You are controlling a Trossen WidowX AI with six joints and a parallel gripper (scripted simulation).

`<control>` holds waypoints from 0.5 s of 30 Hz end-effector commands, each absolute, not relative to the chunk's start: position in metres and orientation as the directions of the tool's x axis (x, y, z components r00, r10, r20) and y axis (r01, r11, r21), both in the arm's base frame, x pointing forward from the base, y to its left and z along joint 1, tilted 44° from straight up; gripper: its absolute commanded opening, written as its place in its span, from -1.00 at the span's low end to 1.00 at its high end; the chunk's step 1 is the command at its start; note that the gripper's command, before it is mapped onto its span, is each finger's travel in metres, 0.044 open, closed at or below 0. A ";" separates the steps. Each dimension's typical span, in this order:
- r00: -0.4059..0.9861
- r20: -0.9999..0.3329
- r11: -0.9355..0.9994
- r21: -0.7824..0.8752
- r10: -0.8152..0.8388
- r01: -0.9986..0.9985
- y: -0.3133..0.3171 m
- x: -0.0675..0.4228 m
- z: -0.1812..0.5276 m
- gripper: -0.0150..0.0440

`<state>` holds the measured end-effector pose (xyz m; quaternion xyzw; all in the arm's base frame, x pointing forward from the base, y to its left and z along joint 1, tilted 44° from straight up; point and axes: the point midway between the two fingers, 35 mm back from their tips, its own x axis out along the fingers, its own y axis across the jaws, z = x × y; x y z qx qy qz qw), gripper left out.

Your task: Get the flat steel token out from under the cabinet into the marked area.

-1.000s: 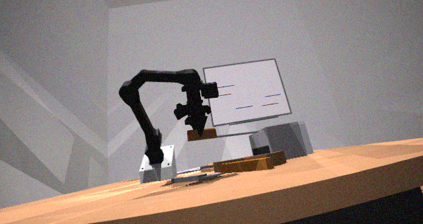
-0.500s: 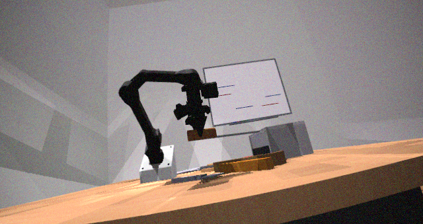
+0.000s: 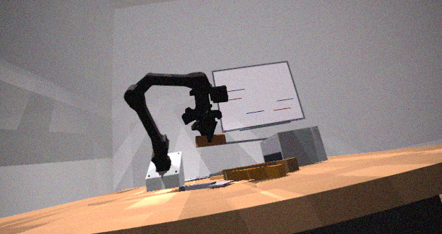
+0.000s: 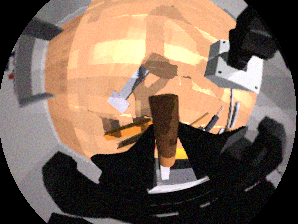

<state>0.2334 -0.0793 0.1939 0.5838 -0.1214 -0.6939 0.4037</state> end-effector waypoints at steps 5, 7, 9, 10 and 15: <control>0.017 -0.717 -0.628 0.621 -0.697 0.470 -0.078 0.234 0.195 -0.49; 0.017 -0.717 -0.622 0.616 -0.697 0.484 -0.078 0.234 0.195 -0.49; 0.017 -0.717 -0.616 0.610 -0.697 0.498 -0.078 0.234 0.195 -0.49; 0.017 -0.717 -0.613 0.608 -0.697 0.505 -0.078 0.234 0.195 -0.49; 0.017 -0.717 -0.598 0.594 -0.697 0.539 -0.078 0.234 0.195 -0.49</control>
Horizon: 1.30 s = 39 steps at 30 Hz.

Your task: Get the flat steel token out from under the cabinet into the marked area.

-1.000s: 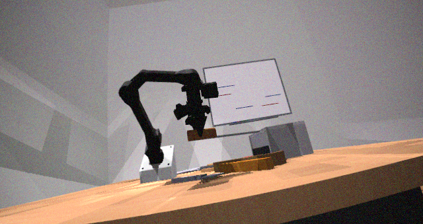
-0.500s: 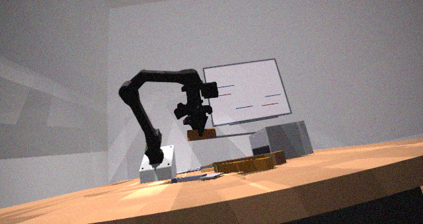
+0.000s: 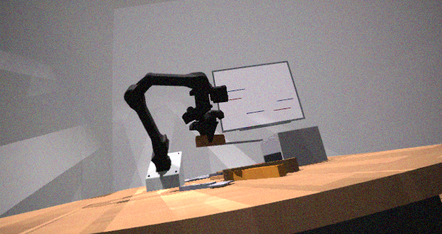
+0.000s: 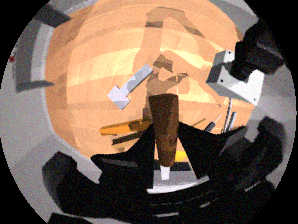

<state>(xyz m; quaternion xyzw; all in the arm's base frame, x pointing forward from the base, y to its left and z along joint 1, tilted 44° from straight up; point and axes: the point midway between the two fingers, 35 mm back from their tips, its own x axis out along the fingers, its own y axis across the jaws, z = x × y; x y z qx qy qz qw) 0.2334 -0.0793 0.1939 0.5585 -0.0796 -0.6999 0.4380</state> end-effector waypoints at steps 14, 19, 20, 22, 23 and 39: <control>0.017 -0.717 -0.550 0.549 -0.697 0.630 -0.078 0.234 0.195 -0.49; 0.017 -0.717 -0.548 0.547 -0.697 0.633 -0.078 0.234 0.195 -0.49; 0.017 -0.717 -0.552 0.551 -0.697 0.627 -0.078 0.234 0.195 -0.49; 0.016 -0.717 -0.559 0.557 -0.697 0.614 -0.078 0.234 0.195 -0.49; 0.016 -0.717 -0.562 0.561 -0.697 0.608 -0.078 0.234 0.195 -0.49; 0.015 -0.717 -0.614 0.609 -0.697 0.502 -0.078 0.234 0.195 -0.49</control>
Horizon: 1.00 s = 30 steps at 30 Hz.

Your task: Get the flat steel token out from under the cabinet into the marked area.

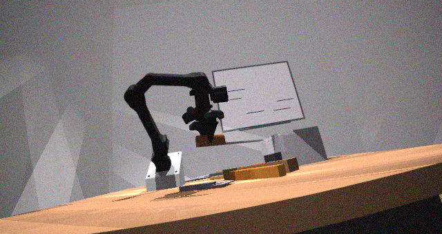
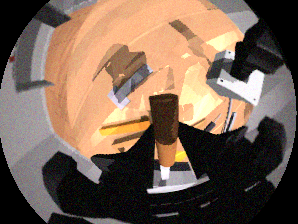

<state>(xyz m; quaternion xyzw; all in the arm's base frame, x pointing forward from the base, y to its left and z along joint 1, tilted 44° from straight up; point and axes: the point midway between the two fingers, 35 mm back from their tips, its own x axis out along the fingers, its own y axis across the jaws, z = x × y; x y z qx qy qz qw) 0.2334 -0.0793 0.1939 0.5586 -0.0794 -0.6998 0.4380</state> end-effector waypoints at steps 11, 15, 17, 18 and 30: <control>0.015 -0.716 -0.644 0.636 -0.697 0.424 -0.078 0.234 0.195 -0.49; 0.015 -0.716 -0.654 0.645 -0.698 0.395 -0.078 0.234 0.195 -0.49; 0.015 -0.716 -0.659 0.649 -0.698 0.381 -0.078 0.234 0.195 -0.49; 0.015 -0.716 -0.661 0.651 -0.698 0.373 -0.078 0.234 0.195 -0.49; 0.016 -0.717 -0.684 0.672 -0.697 0.283 -0.078 0.233 0.195 -0.49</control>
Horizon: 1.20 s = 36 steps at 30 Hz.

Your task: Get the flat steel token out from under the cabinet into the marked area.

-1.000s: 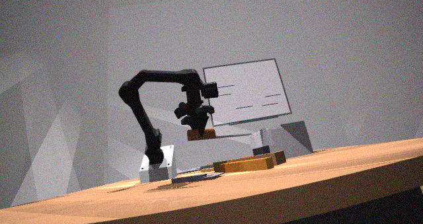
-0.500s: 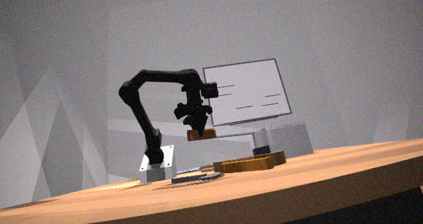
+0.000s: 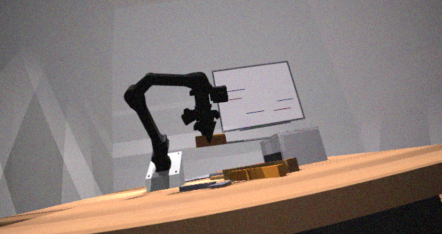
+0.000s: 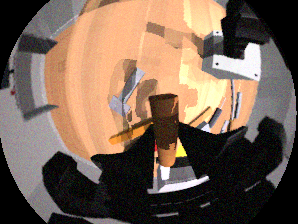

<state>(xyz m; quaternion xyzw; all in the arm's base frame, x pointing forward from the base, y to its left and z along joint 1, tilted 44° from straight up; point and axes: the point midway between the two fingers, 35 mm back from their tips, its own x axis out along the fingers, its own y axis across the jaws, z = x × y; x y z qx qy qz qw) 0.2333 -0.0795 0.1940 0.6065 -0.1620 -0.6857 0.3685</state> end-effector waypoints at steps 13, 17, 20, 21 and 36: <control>0.017 -0.717 -0.671 0.660 -0.697 0.340 -0.078 0.233 0.195 -0.49; 0.017 -0.717 -0.662 0.652 -0.697 0.370 -0.078 0.233 0.195 -0.49; 0.017 -0.717 -0.655 0.646 -0.697 0.392 -0.078 0.233 0.195 -0.49; 0.017 -0.717 -0.653 0.644 -0.697 0.399 -0.078 0.233 0.195 -0.49; 0.017 -0.717 -0.613 0.607 -0.697 0.506 -0.078 0.233 0.195 -0.49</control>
